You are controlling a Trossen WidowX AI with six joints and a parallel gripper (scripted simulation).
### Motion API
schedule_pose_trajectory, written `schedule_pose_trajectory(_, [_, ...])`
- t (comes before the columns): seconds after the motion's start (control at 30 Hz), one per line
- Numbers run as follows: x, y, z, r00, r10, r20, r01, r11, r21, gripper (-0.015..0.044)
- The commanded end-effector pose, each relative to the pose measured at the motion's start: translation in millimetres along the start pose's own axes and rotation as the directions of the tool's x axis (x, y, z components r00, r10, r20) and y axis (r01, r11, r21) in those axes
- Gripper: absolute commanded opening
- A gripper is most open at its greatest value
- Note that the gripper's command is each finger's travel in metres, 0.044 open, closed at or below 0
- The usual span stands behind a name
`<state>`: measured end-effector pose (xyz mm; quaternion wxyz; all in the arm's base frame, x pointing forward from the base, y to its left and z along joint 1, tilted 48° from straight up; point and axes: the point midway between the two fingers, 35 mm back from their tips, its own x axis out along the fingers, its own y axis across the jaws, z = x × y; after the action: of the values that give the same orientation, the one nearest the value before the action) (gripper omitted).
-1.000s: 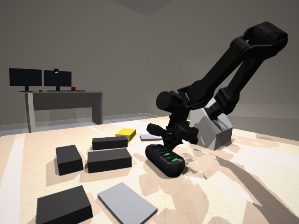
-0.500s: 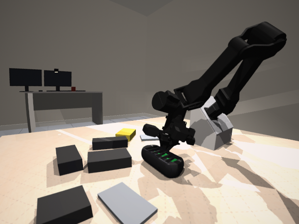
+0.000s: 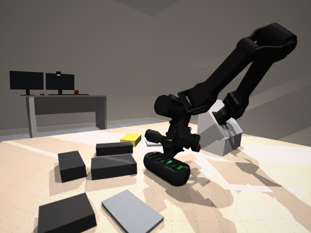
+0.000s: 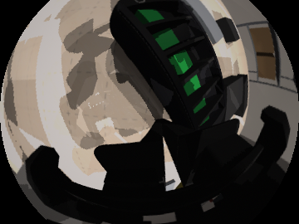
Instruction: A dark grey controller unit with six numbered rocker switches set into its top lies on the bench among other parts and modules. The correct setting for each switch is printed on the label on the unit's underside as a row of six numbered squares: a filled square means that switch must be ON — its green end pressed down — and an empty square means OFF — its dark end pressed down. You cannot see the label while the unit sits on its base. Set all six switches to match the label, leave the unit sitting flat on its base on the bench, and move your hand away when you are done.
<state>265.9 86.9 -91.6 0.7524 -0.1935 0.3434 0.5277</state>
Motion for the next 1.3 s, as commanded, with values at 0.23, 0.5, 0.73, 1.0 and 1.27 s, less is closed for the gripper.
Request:
schedule_pose_trajectory(0.23, [-5.6, -2.1, 1.4, 1.000, -0.002, -0.002, 0.002, 1.000, -0.001, 0.0000])
schedule_pose_trajectory(0.5, [-69.6, 45.3, -8.8, 1.000, -0.010, 0.002, 0.010, 1.000, -0.006, 0.0000])
schedule_pose_trajectory(0.73, [-70.5, 44.9, -8.3, 1.000, -0.007, 0.000, 0.007, 1.000, -0.011, 0.0000])
schedule_pose_trajectory(1.0, [-65.6, 13.5, 7.9, 0.996, 0.071, -0.051, -0.076, 0.993, -0.094, 0.0000])
schedule_pose_trajectory(1.27, [-56.9, -18.5, 33.9, 0.983, 0.168, -0.078, -0.181, 0.962, -0.204, 0.0000])
